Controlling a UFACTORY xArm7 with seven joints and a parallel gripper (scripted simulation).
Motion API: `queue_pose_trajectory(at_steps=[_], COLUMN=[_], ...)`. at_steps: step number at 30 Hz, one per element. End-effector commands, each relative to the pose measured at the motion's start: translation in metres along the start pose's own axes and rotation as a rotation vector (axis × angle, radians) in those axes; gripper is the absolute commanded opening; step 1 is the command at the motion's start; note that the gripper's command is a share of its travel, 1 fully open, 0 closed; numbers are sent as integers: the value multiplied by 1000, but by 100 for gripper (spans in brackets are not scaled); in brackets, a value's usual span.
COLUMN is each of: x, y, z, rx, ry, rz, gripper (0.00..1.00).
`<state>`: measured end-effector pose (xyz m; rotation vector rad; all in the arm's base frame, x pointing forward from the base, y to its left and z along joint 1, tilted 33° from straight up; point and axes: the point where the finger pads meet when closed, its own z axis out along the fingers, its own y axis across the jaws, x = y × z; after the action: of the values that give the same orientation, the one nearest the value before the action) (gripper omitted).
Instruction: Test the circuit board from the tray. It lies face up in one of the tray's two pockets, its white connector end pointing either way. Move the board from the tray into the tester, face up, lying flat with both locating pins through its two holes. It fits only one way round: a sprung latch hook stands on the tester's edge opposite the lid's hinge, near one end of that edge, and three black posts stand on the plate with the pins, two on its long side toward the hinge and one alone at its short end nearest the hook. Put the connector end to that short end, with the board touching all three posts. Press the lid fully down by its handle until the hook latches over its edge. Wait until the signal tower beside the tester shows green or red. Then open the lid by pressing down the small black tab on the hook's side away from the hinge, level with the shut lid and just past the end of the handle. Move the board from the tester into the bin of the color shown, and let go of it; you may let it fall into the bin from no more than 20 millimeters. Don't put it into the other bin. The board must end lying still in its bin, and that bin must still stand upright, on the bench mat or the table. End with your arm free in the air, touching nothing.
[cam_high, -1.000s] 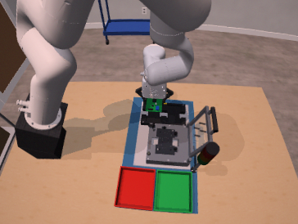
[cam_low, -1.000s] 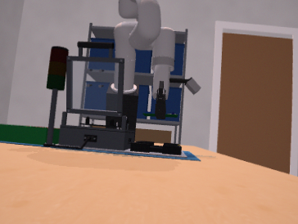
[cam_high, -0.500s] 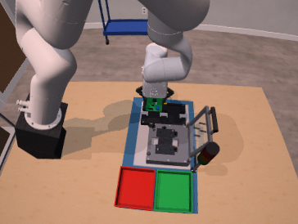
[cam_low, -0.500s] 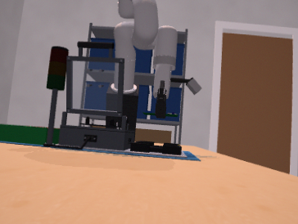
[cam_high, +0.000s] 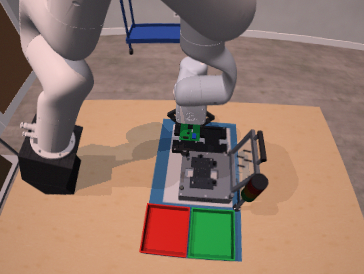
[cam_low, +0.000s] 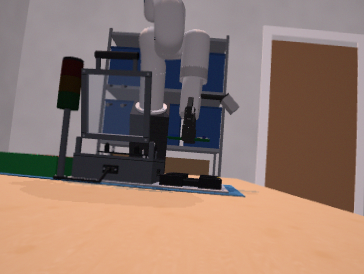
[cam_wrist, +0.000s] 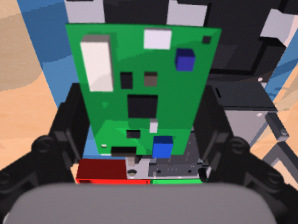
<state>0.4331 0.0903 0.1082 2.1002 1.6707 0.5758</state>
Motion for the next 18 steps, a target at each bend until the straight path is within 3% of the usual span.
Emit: queue_pose_trajectory(at_steps=[1, 6, 8, 18], x=[-30, -60, -60, -106], y=[11, 22, 22, 38], z=[-3, -5, -5, -9], rx=[0, 1, 1, 0], ry=[2, 2, 2, 2], rz=[0, 0, 0, 0], gripper=[79, 79, 79, 79])
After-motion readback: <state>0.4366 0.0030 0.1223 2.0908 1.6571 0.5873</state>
